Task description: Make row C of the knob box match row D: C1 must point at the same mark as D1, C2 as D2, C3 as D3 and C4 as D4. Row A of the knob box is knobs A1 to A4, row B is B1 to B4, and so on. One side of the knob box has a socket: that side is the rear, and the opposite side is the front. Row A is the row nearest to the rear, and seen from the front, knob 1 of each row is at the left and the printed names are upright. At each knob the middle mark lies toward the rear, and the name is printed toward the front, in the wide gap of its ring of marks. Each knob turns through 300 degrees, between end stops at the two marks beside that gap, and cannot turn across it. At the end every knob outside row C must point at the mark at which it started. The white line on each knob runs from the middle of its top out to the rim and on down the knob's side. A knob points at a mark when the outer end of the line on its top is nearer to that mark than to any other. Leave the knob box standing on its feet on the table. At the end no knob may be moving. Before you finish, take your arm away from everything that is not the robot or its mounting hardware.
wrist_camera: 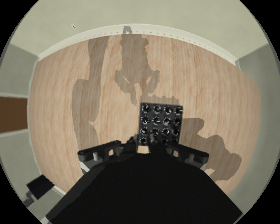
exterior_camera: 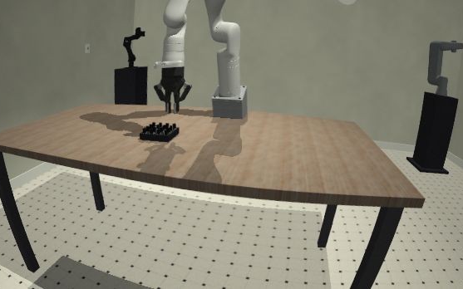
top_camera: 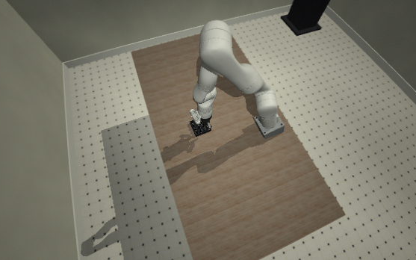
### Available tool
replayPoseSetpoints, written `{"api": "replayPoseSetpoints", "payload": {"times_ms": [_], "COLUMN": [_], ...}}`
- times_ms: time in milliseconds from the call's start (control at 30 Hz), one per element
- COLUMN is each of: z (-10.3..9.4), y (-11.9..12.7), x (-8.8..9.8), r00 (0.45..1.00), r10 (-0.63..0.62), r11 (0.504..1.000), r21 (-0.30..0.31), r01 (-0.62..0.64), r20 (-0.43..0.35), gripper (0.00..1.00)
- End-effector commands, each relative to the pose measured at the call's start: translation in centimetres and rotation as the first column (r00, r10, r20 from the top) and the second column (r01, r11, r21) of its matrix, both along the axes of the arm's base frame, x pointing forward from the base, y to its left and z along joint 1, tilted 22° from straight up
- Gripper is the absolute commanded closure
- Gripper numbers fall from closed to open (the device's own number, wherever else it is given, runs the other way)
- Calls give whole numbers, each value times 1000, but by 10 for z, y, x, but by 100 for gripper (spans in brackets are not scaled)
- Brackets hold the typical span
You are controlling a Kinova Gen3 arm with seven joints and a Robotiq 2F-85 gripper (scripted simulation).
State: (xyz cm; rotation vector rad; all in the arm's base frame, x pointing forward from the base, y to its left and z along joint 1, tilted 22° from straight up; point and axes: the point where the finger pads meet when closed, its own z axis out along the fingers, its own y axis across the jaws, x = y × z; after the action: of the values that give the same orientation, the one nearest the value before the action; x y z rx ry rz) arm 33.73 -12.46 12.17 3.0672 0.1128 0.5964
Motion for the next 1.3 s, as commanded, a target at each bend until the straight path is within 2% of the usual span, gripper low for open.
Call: {"api": "replayPoseSetpoints", "payload": {"times_ms": [0,700,1267], "z": [-3,-26,-32], "y": [-5,-4,-4], "x": [2,12,16], "r00": [1000,1000,1000], "r10": [-5,-4,-4], "r11": [1000,1000,1000], "r21": [-10,-8,-7], "r01": [5,4,5], "r20": [4,2,3], "gripper": [81,81,81]}}
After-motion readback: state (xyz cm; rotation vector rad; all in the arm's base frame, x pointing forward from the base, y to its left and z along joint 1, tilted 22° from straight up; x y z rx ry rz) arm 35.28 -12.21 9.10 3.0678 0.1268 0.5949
